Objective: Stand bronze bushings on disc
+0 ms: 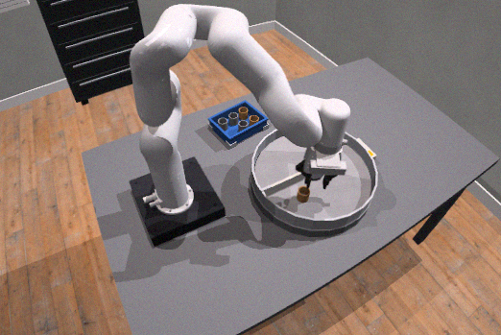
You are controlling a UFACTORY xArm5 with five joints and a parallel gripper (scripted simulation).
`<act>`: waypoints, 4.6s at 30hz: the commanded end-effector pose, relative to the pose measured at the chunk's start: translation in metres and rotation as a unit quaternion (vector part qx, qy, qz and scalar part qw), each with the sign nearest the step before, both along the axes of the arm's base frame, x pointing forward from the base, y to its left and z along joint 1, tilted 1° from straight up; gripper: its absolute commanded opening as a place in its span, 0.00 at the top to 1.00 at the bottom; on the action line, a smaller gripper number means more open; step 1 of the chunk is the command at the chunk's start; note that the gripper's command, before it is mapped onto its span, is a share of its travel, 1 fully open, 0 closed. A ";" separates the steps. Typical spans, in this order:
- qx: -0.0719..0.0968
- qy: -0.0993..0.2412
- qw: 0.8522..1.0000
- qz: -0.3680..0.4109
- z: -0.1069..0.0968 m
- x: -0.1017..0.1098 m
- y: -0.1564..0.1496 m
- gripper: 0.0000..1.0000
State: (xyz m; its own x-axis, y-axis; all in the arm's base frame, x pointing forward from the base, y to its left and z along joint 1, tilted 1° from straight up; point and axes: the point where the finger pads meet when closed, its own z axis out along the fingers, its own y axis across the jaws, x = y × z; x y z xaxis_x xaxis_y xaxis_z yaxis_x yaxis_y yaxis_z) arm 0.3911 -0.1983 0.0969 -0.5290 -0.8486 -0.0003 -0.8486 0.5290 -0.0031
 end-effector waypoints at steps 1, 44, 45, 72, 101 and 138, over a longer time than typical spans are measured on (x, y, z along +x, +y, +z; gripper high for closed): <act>-0.001 -0.002 1.000 0.000 0.001 0.001 -0.001 0.51; -0.002 -0.003 0.700 0.714 0.002 0.009 0.390 0.52; -0.002 -0.003 0.686 0.728 0.002 0.009 0.400 0.52; -0.002 -0.003 0.634 0.773 0.002 0.009 0.434 0.52; -0.002 -0.003 0.634 0.773 0.002 0.009 0.434 0.52; -0.002 -0.003 0.634 0.773 0.002 0.009 0.434 0.52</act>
